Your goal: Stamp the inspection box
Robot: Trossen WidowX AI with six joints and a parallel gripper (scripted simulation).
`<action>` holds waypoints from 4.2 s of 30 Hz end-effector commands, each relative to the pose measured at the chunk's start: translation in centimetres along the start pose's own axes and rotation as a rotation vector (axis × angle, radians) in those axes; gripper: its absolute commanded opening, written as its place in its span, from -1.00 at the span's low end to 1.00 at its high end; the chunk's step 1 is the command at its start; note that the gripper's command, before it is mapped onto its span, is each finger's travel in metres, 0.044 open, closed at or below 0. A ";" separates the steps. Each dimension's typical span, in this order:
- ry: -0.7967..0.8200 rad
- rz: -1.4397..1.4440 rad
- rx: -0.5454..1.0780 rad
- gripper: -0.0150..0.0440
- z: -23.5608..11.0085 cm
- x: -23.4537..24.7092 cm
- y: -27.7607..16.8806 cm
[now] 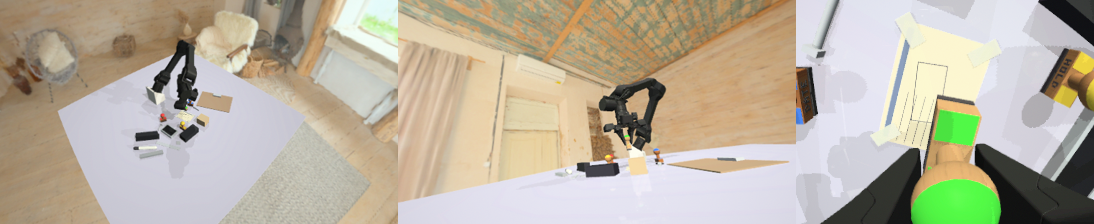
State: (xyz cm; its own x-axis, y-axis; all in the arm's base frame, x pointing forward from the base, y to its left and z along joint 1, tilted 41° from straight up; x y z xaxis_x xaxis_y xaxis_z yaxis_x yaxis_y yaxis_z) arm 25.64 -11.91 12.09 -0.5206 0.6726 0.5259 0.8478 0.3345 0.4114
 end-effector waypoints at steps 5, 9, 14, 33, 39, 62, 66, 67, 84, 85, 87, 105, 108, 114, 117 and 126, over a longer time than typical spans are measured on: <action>0.005 -0.043 -0.005 -0.49 0.2 1.0 0.2; 0.004 -0.043 -0.005 -0.49 0.5 1.0 0.2; 0.004 -0.042 -0.006 -0.49 0.8 1.0 0.2; 0.002 -0.042 -0.007 -0.49 2.1 0.9 0.2; 0.001 -0.042 -0.008 -0.49 2.5 0.8 0.2; 0.000 -0.041 -0.010 -0.49 4.0 0.8 0.2; 0.000 -0.041 -0.011 -0.49 4.3 0.8 0.2; 0.000 -0.041 -0.011 -0.49 4.3 0.8 0.2; 0.000 -0.041 -0.013 -0.49 5.5 0.9 0.2; 0.000 -0.041 -0.013 -0.49 5.5 0.9 0.2; 0.000 -0.041 -0.014 -0.49 5.7 0.9 0.2; 0.001 -0.041 -0.016 -0.49 6.8 1.0 0.1; 0.001 -0.041 -0.016 -0.49 6.8 1.0 0.1; 0.001 -0.041 -0.017 -0.49 6.9 1.0 0.1; 0.001 -0.041 -0.017 -0.49 6.9 1.0 0.1; 0.001 -0.041 -0.017 -0.49 7.1 1.0 0.1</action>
State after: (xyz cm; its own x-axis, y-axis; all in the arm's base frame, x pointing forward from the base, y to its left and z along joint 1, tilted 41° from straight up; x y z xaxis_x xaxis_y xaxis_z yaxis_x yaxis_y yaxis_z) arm 25.90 -6.59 7.39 -0.5570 0.6587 0.5058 0.8230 0.3562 0.4424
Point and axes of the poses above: the point midway between the two fingers, 35 mm back from their tips, its own z axis out along the fingers, its own x axis across the jaws, y = z × x, the point moved 9 cm from there along -z, back along the fingers, and after that the axes turned 5 degrees about -z, right-handed, at the moved point
